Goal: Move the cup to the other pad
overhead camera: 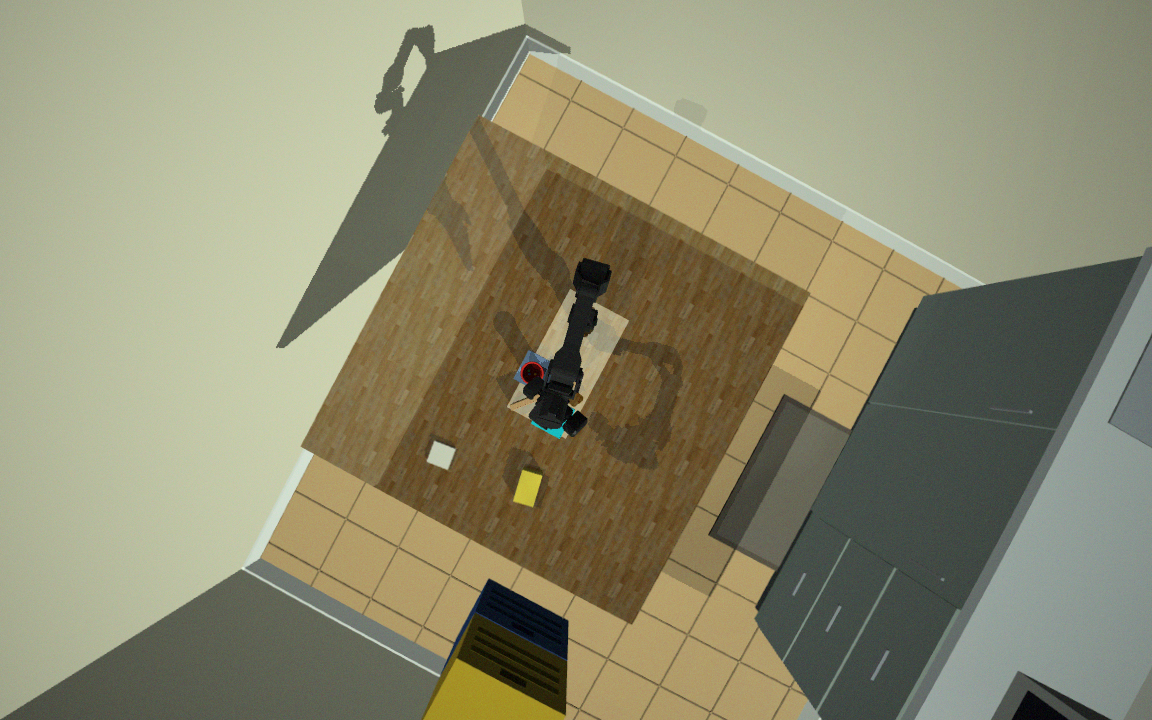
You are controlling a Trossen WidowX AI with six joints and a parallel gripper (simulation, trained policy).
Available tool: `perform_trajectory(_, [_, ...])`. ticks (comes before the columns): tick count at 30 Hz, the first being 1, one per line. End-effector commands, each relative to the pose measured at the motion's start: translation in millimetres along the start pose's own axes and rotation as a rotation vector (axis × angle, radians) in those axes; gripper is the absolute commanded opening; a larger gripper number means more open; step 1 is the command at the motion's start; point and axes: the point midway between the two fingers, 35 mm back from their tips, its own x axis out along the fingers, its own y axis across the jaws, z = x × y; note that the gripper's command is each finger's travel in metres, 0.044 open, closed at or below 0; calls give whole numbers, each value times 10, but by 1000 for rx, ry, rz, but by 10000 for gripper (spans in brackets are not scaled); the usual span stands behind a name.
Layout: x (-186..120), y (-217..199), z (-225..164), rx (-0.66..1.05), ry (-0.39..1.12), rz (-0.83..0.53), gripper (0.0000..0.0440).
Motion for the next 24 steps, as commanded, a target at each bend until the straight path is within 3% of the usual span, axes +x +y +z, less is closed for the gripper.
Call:
perform_trajectory(1, [13, -27, -37, -1, 43, -29, 101])
perform_trajectory(24, [58, -311, -339, -64, 362, -210, 93])
